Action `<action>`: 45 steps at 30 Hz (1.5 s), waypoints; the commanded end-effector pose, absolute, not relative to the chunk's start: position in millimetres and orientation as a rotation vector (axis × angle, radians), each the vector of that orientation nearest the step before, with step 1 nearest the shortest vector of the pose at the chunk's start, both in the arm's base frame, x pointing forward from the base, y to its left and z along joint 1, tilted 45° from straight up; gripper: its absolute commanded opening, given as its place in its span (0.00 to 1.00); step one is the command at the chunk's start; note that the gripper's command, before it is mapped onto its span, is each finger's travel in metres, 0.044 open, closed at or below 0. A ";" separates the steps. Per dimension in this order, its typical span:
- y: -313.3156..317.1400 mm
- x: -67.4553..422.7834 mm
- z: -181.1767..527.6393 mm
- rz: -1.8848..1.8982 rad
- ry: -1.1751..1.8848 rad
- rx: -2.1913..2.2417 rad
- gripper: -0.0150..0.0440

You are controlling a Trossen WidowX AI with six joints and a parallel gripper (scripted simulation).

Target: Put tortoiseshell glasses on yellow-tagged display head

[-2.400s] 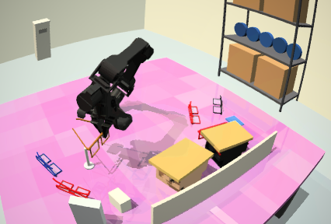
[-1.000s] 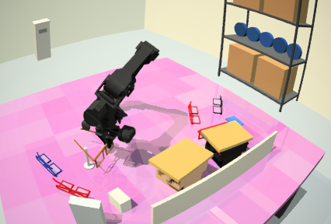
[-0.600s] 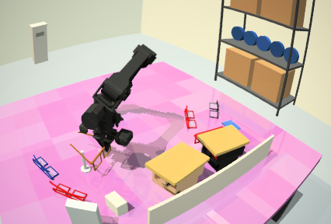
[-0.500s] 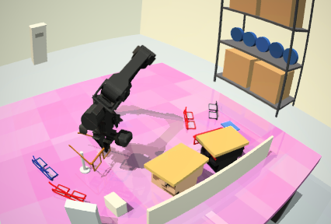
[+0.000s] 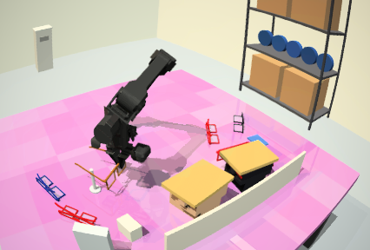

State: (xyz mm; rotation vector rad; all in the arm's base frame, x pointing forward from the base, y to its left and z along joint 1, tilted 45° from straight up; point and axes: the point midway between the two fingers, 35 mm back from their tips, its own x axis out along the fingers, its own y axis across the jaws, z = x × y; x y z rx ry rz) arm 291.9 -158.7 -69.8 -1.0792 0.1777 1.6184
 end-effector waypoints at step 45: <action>-148.4 289.4 -56.2 1.609 0.178 -1.087 0.25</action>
